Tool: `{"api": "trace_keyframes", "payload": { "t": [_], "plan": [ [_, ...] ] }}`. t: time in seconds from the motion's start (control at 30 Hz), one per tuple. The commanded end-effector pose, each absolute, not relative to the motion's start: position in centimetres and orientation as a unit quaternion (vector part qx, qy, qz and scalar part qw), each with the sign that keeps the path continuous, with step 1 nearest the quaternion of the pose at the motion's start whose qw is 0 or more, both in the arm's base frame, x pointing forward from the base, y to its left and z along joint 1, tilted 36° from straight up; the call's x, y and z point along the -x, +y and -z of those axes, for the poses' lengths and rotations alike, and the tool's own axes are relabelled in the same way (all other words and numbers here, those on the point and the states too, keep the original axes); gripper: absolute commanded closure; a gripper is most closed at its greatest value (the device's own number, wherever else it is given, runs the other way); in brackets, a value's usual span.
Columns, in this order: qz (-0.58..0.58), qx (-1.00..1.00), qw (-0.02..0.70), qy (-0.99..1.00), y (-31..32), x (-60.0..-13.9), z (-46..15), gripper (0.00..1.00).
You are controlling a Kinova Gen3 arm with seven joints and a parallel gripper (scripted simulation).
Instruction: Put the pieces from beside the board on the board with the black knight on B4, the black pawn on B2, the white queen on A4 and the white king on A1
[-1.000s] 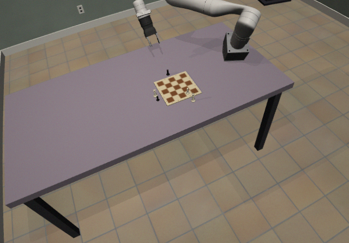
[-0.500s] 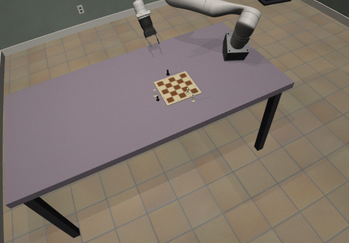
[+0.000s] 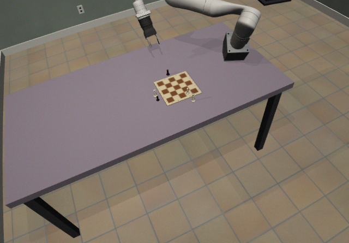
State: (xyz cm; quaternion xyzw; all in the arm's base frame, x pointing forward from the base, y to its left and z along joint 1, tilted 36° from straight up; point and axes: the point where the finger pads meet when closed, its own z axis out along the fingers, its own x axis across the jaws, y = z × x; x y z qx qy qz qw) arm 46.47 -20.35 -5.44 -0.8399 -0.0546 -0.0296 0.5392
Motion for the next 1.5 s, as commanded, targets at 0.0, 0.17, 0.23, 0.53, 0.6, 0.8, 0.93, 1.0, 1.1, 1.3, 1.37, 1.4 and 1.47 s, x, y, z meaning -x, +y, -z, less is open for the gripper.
{"api": "trace_keyframes", "payload": {
  "t": [0.0, 0.17, 0.23, 0.53, 0.6, 0.8, 0.93, 1.0, 1.1, 1.3, 1.37, 1.4, 1.47],
  "plan": [
    [0.030, 0.838, 0.543, -0.055, -20.2, -46.6, 5.1, 0.00],
    [0.030, 0.838, 0.543, -0.055, -20.2, -46.6, 5.1, 0.00],
    [0.030, 0.838, 0.543, -0.055, -20.2, -46.6, 5.1, 0.00],
    [0.030, 0.838, 0.543, -0.055, -20.2, -46.6, 5.1, 0.00],
    [0.030, 0.838, 0.543, -0.055, -20.2, -46.6, 5.1, 0.00],
    [0.030, 0.838, 0.543, -0.055, -20.2, -46.6, 5.1, 0.00],
    [0.030, 0.838, 0.543, -0.055, -20.2, -46.6, 5.1, 0.00],
    [0.030, 0.838, 0.543, -0.055, -20.2, -46.6, 5.1, 0.00],
    [0.030, 0.838, 0.543, -0.055, -20.2, -46.6, 5.1, 0.00],
    [0.030, 0.839, 0.541, -0.054, -20.9, -46.5, 4.1, 0.00],
    [0.030, 0.839, 0.541, -0.052, -21.5, -46.3, 3.3, 0.00],
    [0.030, 0.839, 0.541, -0.052, -21.5, -46.3, 3.3, 0.00],
    [0.031, 0.839, 0.541, -0.055, -21.7, -46.1, 2.9, 0.00]
  ]
}}
